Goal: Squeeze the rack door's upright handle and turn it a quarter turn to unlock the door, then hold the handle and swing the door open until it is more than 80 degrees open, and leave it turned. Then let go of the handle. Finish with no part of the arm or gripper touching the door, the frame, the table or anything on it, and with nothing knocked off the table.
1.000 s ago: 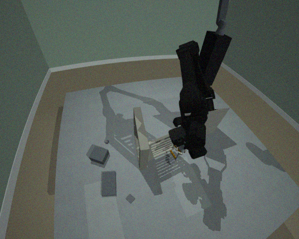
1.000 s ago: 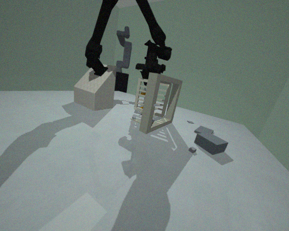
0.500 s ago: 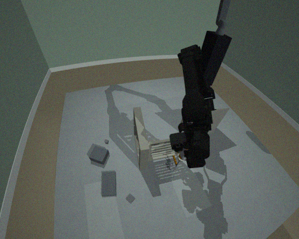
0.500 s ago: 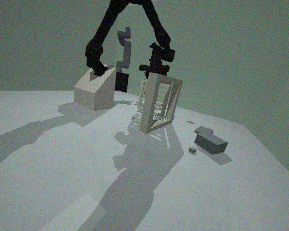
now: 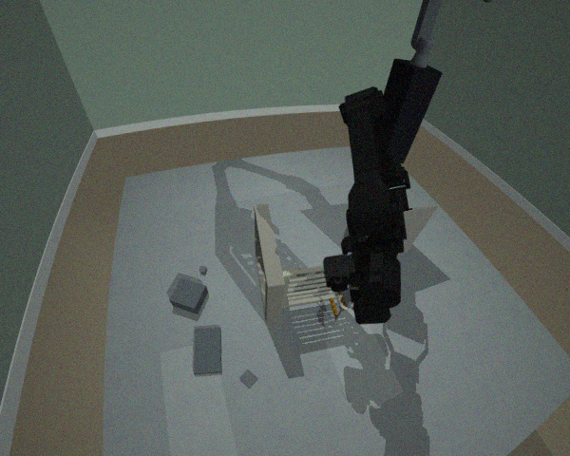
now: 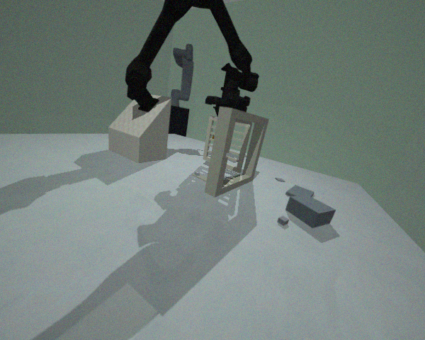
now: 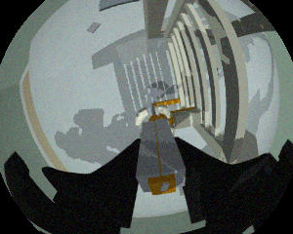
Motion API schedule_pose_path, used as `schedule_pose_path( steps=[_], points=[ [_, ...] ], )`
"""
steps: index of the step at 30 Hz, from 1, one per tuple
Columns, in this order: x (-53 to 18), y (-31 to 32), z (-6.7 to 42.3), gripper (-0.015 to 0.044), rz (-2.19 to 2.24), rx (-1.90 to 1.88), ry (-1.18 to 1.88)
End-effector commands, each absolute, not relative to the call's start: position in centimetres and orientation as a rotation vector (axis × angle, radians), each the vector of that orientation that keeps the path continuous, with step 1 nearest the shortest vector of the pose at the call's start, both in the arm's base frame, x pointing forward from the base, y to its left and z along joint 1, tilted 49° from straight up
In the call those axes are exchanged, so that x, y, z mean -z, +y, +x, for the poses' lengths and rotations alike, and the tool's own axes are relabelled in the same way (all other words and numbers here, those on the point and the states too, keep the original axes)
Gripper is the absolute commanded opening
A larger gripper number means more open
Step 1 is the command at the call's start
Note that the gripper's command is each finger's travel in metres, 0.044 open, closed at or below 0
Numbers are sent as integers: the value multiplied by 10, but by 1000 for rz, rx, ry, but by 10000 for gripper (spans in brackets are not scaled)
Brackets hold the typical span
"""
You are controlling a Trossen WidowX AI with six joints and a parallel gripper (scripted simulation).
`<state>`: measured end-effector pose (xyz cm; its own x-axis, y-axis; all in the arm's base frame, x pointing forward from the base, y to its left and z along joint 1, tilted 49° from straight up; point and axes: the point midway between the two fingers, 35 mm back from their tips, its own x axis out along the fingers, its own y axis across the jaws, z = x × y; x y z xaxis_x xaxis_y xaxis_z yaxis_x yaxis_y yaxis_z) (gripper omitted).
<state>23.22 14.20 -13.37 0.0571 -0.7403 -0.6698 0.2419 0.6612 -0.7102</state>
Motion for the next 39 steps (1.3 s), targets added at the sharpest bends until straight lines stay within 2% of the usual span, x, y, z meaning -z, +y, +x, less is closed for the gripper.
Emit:
schedule_pose_path(
  steps=[1, 9, 10, 39],
  points=[
    [134, 142, 232, 75, -464, 793, 1310],
    [134, 142, 232, 285, -464, 793, 1310],
    [134, 142, 232, 295, -464, 793, 1310],
    [102, 181, 230, 295, -463, 788, 1312]
  ],
)
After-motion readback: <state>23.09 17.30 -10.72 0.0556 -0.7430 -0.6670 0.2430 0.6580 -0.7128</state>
